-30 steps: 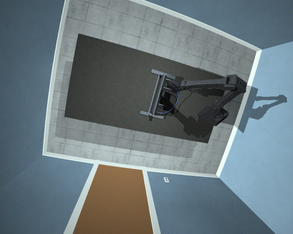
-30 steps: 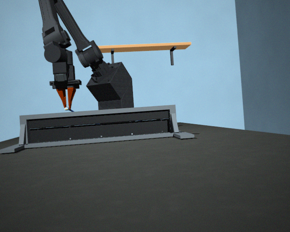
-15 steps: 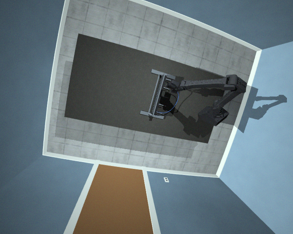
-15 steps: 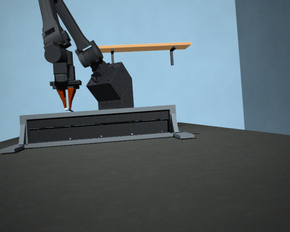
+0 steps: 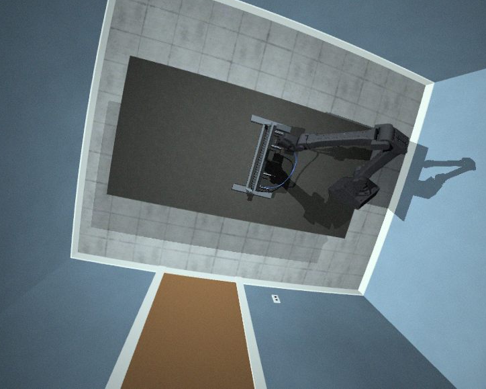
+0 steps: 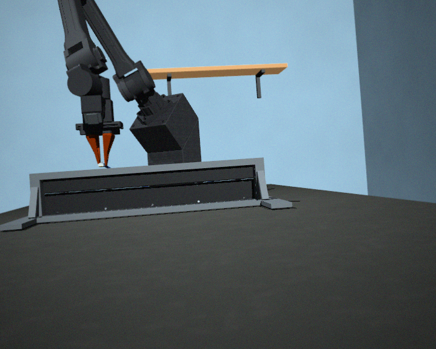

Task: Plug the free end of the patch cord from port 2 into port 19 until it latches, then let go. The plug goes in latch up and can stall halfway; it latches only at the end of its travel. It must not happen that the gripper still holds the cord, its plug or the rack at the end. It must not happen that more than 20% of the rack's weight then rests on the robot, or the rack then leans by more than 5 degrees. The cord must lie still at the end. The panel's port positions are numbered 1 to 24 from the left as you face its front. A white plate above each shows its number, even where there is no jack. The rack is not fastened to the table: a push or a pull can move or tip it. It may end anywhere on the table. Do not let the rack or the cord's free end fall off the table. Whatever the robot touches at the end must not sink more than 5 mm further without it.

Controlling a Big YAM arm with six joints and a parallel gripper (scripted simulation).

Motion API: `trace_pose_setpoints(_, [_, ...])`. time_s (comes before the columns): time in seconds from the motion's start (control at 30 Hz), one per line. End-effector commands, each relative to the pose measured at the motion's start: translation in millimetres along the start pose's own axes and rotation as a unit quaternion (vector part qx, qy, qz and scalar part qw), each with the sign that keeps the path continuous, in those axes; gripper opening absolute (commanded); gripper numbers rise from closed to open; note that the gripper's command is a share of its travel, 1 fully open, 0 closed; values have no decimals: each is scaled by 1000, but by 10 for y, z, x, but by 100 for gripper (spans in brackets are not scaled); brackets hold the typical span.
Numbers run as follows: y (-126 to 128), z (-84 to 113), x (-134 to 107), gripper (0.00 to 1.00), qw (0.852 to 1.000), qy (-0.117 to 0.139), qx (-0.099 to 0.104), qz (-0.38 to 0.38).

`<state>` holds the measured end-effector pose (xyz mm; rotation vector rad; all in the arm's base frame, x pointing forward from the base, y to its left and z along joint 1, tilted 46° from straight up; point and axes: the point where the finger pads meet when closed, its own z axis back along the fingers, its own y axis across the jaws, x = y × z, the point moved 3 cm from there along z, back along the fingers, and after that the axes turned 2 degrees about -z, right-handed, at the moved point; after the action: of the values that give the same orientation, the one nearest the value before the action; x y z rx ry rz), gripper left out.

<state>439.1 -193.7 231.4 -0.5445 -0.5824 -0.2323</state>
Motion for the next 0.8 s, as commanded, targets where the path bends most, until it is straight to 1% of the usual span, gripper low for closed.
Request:
trace_pose_setpoints(0.0, [-26, 36, 132, 0, 1000, -8, -1, 5])
trace_pose_setpoints(0.77, [-67, 39, 133, 0, 1000, -10, -4, 1])
